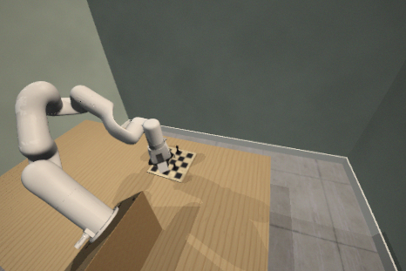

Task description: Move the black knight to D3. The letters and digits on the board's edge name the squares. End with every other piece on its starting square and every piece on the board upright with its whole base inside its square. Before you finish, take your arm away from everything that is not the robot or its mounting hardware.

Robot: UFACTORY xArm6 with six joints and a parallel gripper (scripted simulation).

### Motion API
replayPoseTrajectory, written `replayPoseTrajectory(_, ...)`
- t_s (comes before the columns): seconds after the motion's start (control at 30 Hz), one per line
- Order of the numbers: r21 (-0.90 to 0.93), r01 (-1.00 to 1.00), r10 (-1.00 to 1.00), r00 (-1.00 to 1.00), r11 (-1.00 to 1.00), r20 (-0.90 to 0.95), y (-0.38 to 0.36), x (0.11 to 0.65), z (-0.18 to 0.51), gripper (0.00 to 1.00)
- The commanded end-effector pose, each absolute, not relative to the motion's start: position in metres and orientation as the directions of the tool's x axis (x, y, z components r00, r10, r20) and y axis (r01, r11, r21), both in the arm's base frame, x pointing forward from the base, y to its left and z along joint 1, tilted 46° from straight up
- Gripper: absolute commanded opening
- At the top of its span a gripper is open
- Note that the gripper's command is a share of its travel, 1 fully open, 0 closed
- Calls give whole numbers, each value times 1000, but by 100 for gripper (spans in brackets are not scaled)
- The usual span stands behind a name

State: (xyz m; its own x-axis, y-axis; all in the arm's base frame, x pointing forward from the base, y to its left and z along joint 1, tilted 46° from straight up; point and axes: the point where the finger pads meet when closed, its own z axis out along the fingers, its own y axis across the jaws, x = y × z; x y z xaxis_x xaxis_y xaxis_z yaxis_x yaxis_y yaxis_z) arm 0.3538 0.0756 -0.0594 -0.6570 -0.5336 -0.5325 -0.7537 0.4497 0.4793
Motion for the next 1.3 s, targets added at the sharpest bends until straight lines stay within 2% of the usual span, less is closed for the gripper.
replayPoseTrajectory(0.0, 476, -754, -533, -656, 451, -534, 78, 355, -62, 37)
replayPoseTrajectory(1.27, 476, -754, -533, -656, 451, -534, 95, 355, -79, 37)
